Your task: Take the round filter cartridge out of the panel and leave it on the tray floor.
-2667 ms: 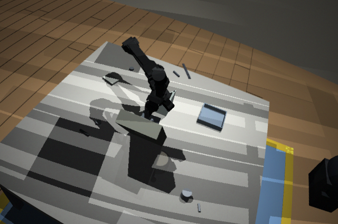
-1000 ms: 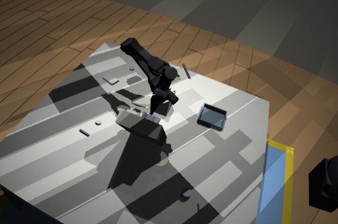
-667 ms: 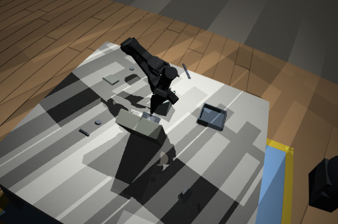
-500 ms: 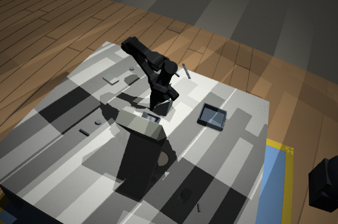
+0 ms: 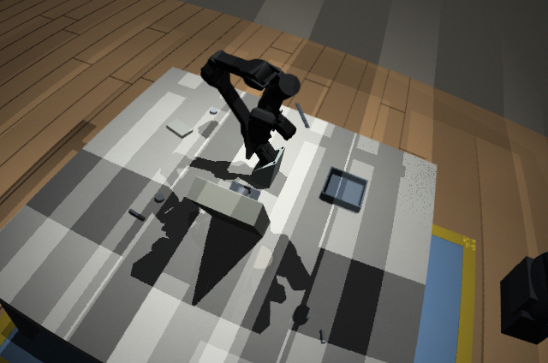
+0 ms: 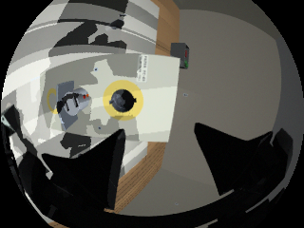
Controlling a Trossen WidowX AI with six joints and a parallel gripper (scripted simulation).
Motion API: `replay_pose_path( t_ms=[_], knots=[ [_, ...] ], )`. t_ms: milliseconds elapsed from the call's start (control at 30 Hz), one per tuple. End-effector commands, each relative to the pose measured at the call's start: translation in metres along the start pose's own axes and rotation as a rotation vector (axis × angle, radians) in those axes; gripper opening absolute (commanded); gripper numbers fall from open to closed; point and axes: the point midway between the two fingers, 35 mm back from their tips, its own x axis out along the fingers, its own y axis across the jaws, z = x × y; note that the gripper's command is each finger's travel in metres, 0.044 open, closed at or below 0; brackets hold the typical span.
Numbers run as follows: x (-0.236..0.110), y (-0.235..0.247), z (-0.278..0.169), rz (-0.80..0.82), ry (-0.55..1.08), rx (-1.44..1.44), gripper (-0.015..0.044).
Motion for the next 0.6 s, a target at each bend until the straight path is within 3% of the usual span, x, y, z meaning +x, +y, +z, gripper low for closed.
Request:
replay_pose_path(
  t_ms=[0, 67, 333, 567],
  knots=[
    [-0.003, -0.001, -0.001, 0.018, 0.005, 0.043, 0.0342],
    [0.003, 0.008, 0.003, 0.052, 0.000, 0.190, 0.0305],
    [0.021, 0.054, 0.013, 0.214, 0.054, 0.843, 0.0305],
    [0.031, 0.097, 0.018, 0.336, 0.220, 1.412, 0.0305]
  ],
)
